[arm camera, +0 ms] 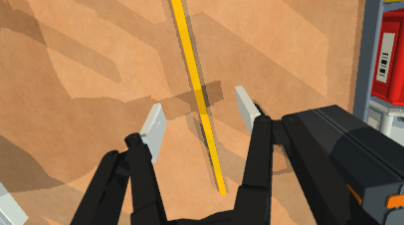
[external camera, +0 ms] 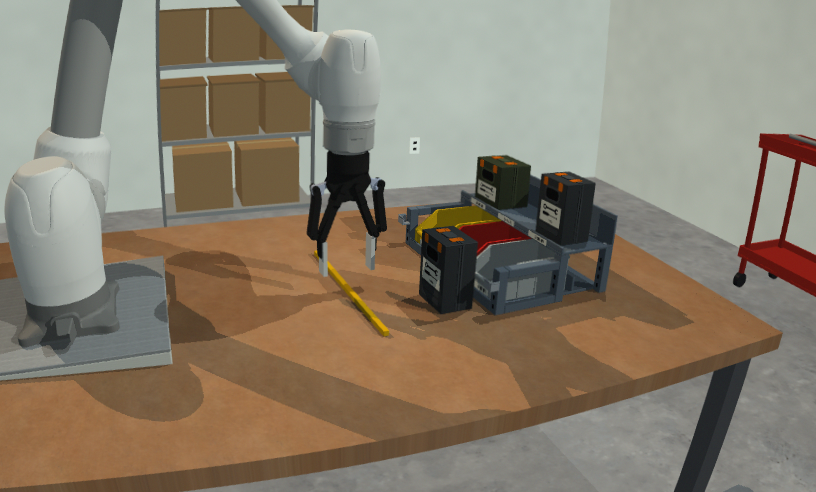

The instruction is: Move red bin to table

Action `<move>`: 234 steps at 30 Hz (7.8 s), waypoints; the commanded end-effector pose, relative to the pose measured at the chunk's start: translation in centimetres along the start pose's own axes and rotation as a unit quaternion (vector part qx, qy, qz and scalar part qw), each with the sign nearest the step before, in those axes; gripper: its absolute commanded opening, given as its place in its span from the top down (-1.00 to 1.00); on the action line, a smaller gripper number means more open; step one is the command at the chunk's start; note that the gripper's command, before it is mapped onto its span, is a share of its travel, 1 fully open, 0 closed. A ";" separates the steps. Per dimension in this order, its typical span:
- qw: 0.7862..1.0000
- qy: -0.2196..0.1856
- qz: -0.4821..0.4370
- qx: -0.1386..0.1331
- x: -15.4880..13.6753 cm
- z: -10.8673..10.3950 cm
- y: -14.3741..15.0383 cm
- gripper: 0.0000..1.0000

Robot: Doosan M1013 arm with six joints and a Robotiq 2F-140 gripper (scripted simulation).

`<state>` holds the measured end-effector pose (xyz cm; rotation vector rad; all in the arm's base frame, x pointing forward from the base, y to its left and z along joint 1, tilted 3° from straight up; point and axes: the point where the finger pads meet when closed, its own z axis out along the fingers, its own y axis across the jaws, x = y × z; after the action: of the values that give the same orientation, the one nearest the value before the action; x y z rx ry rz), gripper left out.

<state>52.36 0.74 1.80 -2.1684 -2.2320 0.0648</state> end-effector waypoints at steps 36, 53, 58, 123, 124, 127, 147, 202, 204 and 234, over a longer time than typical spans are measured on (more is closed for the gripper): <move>1.000 0.000 0.000 0.001 0.0 -10.4 0.0 -0.15; 1.000 0.000 0.000 0.001 0.0 -9.4 0.0 -0.15; 1.000 0.000 0.000 0.001 0.0 -9.4 0.0 -0.15; 1.000 0.000 0.000 0.001 0.0 -8.5 10.0 -0.15; 1.000 0.000 0.000 0.001 0.0 -8.5 10.0 -0.15; 1.000 0.000 0.000 0.001 0.0 -8.5 10.0 -0.15; 1.000 0.000 0.000 0.001 0.0 -8.5 15.0 -0.15; 1.000 0.000 0.000 0.001 0.0 -8.3 23.3 -0.15; 1.000 0.000 0.000 0.001 0.0 -8.3 23.2 -0.15; 1.000 0.000 0.000 0.001 0.0 -8.3 22.9 -0.15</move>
<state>75.67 1.50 8.97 -2.1673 -2.2307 0.0666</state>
